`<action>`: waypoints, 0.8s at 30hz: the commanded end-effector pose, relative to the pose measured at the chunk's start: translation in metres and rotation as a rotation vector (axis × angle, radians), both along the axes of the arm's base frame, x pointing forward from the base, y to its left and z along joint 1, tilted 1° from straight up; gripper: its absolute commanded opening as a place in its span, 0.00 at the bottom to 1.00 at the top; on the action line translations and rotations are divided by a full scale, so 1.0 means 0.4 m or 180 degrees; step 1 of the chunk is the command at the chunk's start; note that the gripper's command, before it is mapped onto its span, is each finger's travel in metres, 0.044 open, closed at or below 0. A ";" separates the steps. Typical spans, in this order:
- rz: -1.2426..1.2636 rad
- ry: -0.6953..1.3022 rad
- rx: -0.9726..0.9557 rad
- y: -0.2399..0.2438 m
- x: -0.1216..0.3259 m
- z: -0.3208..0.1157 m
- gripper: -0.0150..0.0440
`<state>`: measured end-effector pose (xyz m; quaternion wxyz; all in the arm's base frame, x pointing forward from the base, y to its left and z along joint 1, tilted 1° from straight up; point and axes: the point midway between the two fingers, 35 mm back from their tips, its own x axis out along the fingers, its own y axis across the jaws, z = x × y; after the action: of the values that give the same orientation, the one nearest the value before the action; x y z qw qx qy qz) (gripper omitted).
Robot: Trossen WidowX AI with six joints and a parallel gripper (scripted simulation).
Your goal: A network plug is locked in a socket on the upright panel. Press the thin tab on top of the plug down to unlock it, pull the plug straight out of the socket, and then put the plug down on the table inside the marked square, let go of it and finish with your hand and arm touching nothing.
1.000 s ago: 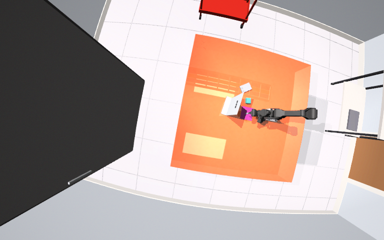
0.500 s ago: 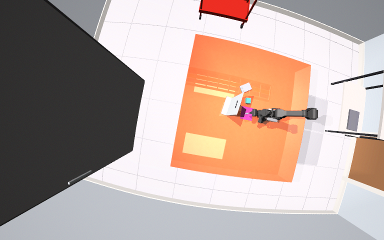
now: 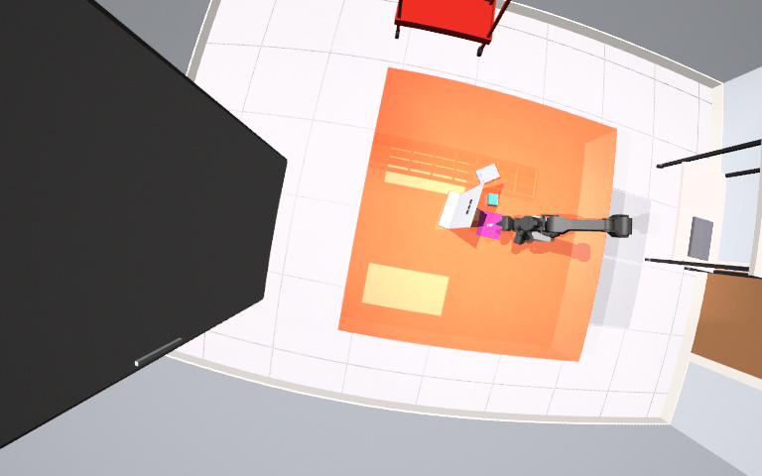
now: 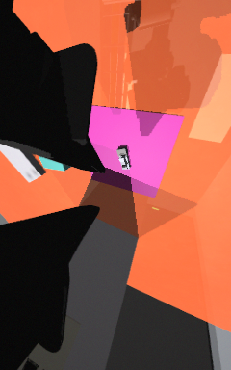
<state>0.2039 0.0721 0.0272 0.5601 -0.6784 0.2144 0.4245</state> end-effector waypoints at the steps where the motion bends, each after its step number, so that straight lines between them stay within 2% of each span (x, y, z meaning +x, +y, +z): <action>1: -0.0027 -0.0034 0.0010 -0.001 0.004 0.020 0.52; 24: -0.0025 -0.0031 0.0010 -0.006 -0.016 0.082 0.52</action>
<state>0.1971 0.0702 0.0531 0.5598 -0.6783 0.2145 0.4249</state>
